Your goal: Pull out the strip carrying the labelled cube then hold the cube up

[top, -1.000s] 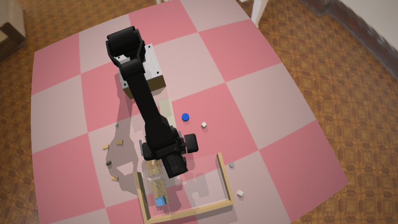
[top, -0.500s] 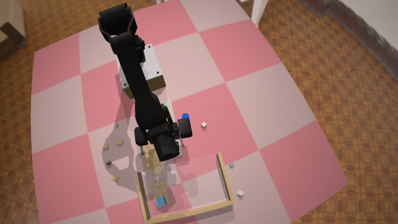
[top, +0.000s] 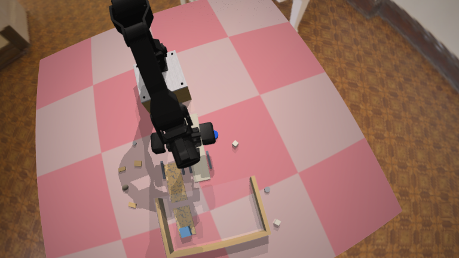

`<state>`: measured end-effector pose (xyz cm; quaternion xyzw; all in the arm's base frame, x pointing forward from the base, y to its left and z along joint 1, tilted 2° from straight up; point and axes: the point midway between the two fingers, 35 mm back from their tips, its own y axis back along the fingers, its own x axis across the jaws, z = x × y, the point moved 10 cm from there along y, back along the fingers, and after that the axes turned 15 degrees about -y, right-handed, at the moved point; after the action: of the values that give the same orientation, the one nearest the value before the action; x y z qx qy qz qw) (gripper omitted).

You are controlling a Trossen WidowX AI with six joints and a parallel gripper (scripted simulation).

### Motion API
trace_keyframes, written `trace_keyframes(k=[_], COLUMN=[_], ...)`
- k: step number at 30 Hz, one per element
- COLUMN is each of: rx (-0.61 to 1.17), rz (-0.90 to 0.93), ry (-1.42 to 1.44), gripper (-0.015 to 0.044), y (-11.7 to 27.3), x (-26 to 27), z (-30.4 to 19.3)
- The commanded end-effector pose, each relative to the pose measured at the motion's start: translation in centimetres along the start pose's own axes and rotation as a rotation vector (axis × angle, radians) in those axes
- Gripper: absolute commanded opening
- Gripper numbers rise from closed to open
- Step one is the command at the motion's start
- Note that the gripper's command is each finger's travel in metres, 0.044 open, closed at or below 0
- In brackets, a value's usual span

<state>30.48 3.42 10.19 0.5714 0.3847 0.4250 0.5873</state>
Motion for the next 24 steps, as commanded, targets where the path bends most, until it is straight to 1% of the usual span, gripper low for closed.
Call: trace_keyframes(k=[1, 3, 8, 24], rx=[-0.005, -0.005, -0.005, -0.005], rz=[0.006, 0.006, 0.006, 0.006], ry=[0.005, 0.005, 0.005, 0.005], gripper=[0.0, 0.0, 0.0, 0.0], y=[0.1, 0.6, 3.6, 3.7], x=[-0.4, -0.3, -0.4, -0.4], z=[-0.7, -0.7, -0.7, -0.7])
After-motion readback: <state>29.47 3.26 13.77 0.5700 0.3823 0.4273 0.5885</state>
